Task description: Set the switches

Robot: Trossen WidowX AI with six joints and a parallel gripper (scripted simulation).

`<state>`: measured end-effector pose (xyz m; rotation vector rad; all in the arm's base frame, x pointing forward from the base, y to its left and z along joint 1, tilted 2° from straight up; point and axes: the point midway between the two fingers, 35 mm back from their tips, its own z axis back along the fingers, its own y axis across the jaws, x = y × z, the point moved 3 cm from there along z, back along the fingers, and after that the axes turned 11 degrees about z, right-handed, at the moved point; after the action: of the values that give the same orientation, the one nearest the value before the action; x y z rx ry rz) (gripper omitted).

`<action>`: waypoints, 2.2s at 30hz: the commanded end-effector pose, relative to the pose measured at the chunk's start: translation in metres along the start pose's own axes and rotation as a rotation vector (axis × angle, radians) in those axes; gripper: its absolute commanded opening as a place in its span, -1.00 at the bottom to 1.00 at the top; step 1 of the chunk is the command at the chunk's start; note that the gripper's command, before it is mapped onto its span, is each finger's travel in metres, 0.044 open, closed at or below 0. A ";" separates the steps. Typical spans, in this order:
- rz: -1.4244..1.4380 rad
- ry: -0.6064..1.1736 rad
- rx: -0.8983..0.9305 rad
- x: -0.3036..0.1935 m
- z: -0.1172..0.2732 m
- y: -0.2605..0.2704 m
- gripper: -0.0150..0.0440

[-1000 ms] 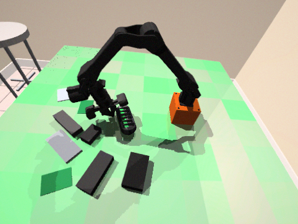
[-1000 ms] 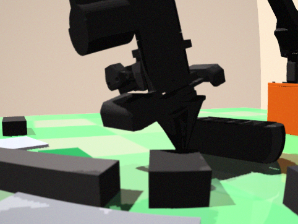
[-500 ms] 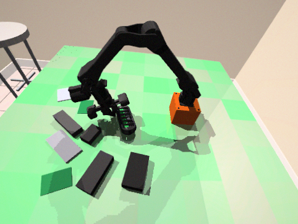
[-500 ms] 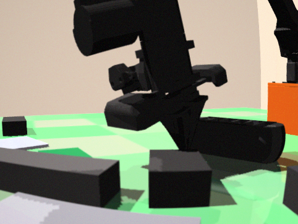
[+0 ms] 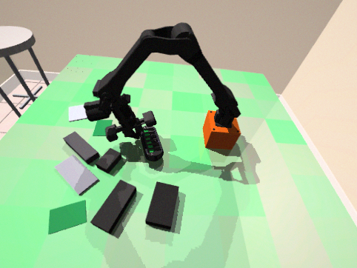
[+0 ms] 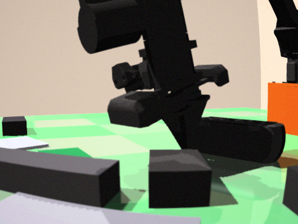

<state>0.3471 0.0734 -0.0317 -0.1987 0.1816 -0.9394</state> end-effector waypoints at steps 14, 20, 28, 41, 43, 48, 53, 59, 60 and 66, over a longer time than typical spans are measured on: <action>0.003 0.004 -0.011 -0.004 -0.007 -0.020 -0.49; 0.003 0.004 -0.012 -0.005 -0.009 -0.024 -0.49; 0.000 0.000 -0.002 -0.001 0.030 -0.007 -0.49; -0.025 -0.039 0.060 -0.024 0.057 -0.009 -0.49; -0.040 -0.059 0.101 -0.037 0.057 -0.015 -0.49; -0.080 -0.095 0.211 -0.068 0.055 -0.035 -0.49; -0.120 -0.111 0.326 -0.094 0.047 -0.058 -0.49; -0.157 -0.103 0.465 -0.122 0.029 -0.090 -0.49; -0.162 -0.099 0.487 -0.126 0.026 -0.096 -0.49; -0.180 -0.078 0.567 -0.138 0.011 -0.115 -0.49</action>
<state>0.1909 0.1216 0.0206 0.2241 -0.1626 -1.1054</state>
